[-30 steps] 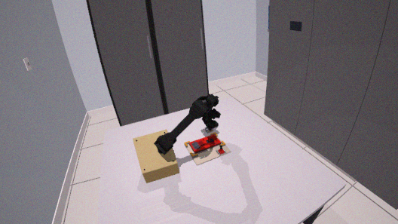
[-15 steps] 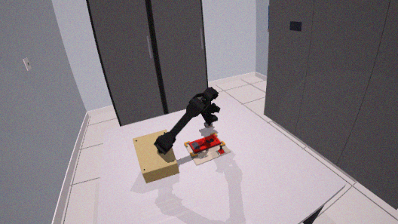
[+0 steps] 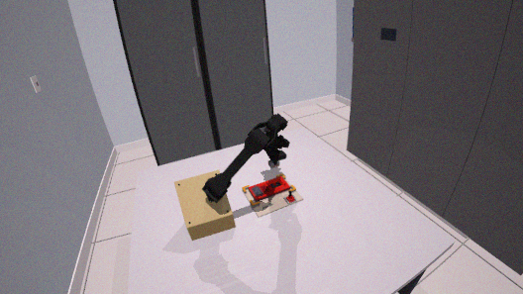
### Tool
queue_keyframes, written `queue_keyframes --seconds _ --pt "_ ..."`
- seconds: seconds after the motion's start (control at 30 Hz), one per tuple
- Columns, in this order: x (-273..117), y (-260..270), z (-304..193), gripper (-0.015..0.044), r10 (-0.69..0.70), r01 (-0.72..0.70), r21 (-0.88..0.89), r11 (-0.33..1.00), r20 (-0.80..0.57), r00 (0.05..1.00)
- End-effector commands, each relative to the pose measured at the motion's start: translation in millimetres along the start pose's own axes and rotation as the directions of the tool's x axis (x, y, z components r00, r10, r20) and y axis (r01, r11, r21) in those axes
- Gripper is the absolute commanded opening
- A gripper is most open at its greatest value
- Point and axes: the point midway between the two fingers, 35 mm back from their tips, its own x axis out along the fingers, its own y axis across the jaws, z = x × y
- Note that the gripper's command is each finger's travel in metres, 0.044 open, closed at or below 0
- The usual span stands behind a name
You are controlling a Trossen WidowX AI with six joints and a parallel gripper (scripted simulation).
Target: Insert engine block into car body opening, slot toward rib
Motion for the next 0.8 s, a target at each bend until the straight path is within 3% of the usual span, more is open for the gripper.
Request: queue_keyframes --seconds 0.0,0.77 --pt "9.2 -2.3 0.5 0.0000 -0.001 0.001 -0.007 1.000 0.003 1.000" --pt "80.5 -23.6 -5.7 0.0000 -0.010 0.010 -0.021 1.000 0.005 1.000"
